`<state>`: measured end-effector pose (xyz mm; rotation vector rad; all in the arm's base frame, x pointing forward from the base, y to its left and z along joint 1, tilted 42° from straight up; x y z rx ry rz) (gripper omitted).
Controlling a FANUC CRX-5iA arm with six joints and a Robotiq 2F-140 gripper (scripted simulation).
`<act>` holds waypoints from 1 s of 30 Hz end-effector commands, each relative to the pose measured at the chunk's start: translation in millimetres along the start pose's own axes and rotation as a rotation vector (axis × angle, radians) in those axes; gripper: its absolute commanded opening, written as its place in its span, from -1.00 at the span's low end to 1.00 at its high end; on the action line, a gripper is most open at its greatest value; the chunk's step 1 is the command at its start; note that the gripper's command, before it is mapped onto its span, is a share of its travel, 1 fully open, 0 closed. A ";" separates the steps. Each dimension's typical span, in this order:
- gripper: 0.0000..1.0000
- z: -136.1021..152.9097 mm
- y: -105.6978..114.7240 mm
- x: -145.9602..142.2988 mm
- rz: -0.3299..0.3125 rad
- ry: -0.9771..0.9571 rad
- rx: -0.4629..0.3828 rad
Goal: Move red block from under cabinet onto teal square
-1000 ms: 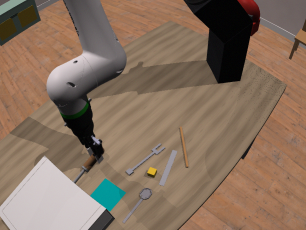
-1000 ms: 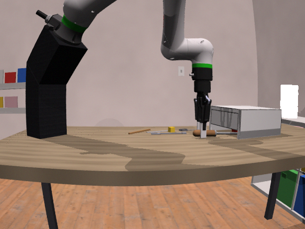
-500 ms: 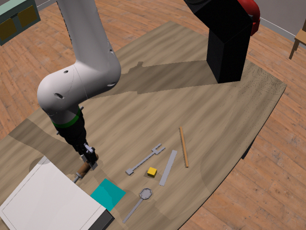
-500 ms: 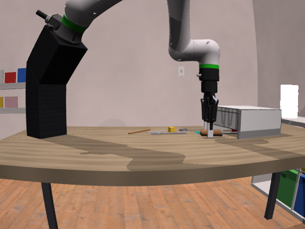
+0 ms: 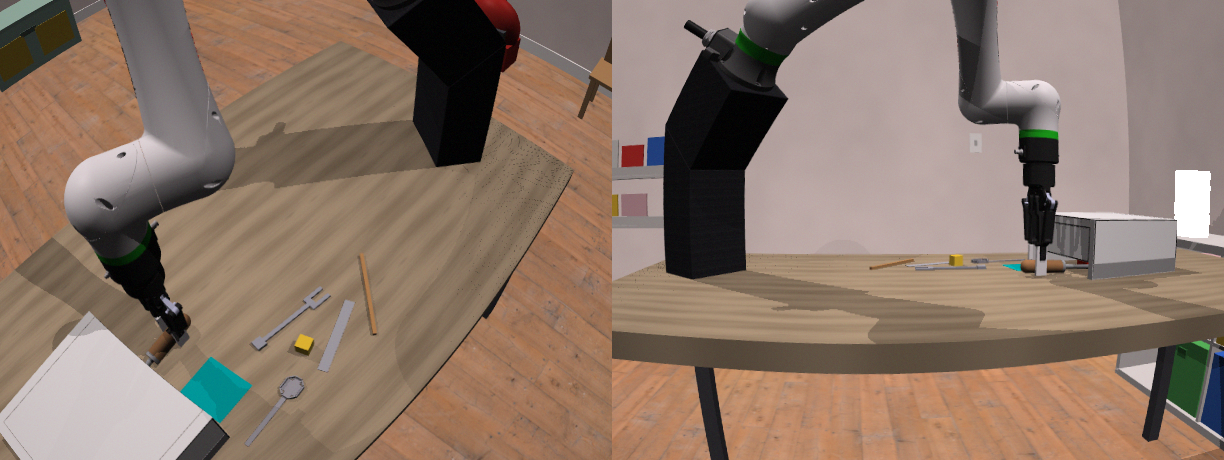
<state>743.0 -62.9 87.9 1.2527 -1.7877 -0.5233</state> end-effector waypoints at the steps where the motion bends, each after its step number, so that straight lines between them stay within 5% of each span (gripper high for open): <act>1: -1.00 -1.5 0.1 -0.3 0.000 0.000 0.000; 30: -1.00 -5.2 0.1 -0.7 0.000 0.000 0.000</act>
Point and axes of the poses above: the point where the finger pads meet when closed, its own y axis back along the fingers, its own x axis across the jaws, z = x × y, the point moved 5 cm from there along y, back along the fingers, and after that the axes turned 7 degrees about -y, right-handed, at the moved point
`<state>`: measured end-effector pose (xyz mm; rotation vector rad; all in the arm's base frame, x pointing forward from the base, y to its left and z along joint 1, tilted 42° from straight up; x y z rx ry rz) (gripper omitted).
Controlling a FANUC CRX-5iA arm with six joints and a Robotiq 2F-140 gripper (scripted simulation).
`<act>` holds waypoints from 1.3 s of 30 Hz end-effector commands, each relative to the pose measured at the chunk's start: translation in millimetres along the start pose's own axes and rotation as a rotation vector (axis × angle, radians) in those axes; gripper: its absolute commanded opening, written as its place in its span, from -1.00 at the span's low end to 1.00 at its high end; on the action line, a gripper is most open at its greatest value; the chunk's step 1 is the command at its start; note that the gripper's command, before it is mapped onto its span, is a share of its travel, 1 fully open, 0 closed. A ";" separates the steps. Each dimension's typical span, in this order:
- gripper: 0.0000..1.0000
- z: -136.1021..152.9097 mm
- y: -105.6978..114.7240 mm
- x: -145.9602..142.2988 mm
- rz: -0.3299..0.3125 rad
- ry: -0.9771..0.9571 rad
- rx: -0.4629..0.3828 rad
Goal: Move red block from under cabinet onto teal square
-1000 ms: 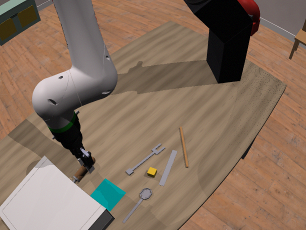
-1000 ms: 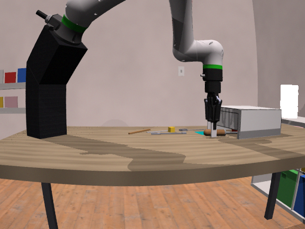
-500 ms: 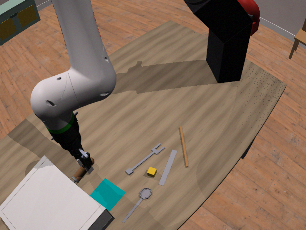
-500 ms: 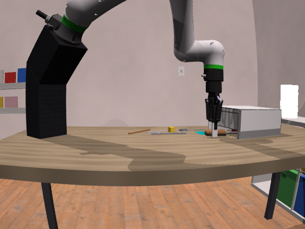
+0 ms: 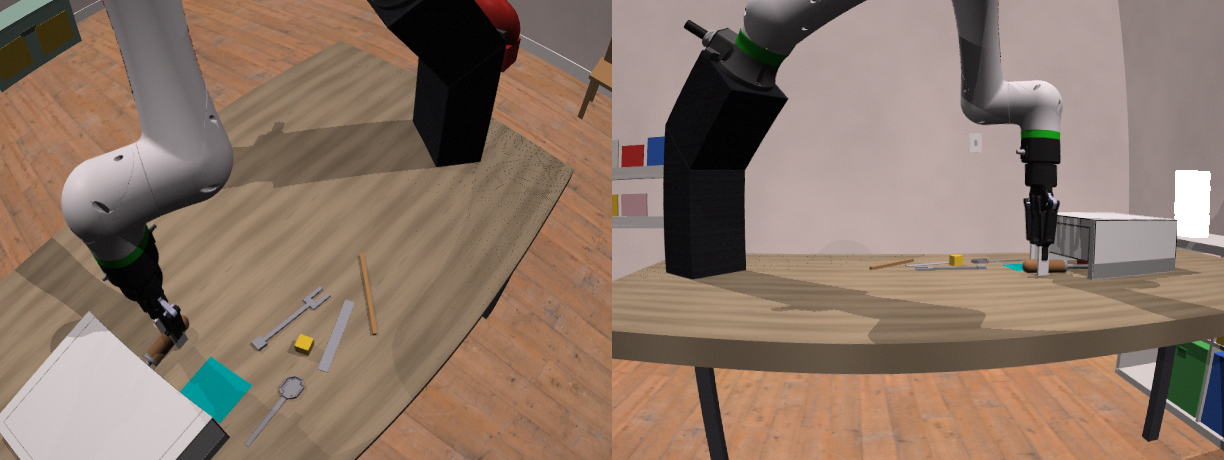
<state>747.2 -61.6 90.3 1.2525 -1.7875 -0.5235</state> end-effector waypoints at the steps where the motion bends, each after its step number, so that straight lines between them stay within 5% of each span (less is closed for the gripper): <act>1: -1.00 -0.2 0.2 -0.1 0.000 0.000 0.000; 39: -1.00 1.5 0.2 -14.0 0.000 0.000 0.000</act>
Point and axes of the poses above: the point where the finger pads meet when closed, its own y axis back along the fingers, its own x axis across the jaws, z = x × y, the point moved 5 cm from there along y, back along the fingers, and after that the axes turned 7 degrees about -y, right-handed, at the moved point
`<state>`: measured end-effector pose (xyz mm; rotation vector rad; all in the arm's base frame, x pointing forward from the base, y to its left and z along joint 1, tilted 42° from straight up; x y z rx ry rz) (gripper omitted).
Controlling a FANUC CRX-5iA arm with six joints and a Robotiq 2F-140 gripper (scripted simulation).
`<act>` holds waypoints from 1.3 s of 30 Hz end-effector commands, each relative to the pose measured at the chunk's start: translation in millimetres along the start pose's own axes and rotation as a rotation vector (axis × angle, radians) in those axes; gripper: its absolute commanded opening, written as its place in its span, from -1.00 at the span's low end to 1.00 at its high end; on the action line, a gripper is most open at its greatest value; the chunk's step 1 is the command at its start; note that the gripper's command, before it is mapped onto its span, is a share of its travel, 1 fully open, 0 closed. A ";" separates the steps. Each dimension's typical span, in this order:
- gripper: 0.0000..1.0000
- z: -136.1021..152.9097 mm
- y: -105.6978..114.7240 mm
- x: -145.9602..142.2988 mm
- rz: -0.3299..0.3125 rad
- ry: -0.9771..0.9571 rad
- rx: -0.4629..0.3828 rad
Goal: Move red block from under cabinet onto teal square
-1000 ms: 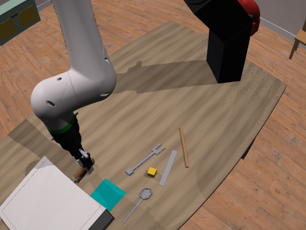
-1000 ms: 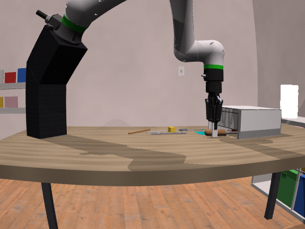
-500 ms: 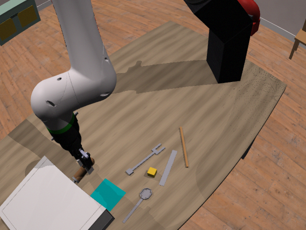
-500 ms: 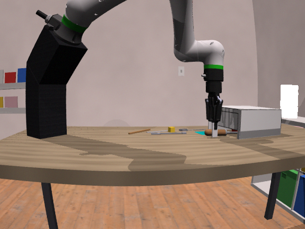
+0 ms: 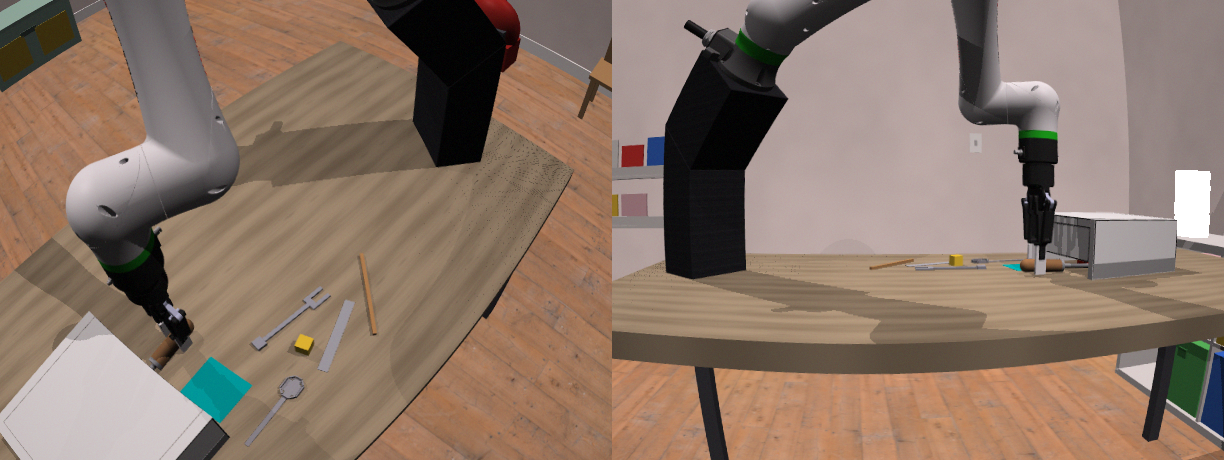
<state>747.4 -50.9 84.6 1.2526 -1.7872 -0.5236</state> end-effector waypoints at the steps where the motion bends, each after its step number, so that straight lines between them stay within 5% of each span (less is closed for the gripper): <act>1: -1.00 0.1 0.1 -1.9 0.000 0.000 0.000; 16: -1.00 5.2 0.1 -44.3 0.000 0.000 0.000; 39: -1.00 6.7 0.1 -56.2 0.000 -0.001 0.000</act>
Point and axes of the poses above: the point where the finger pads meet when closed, its own y axis back along the fingers, its own x axis across the jaws, z = x × y, the point moved 5 cm from there along y, back along the fingers, and after that the axes turned 7 degrees about -y, right-handed, at the moved point
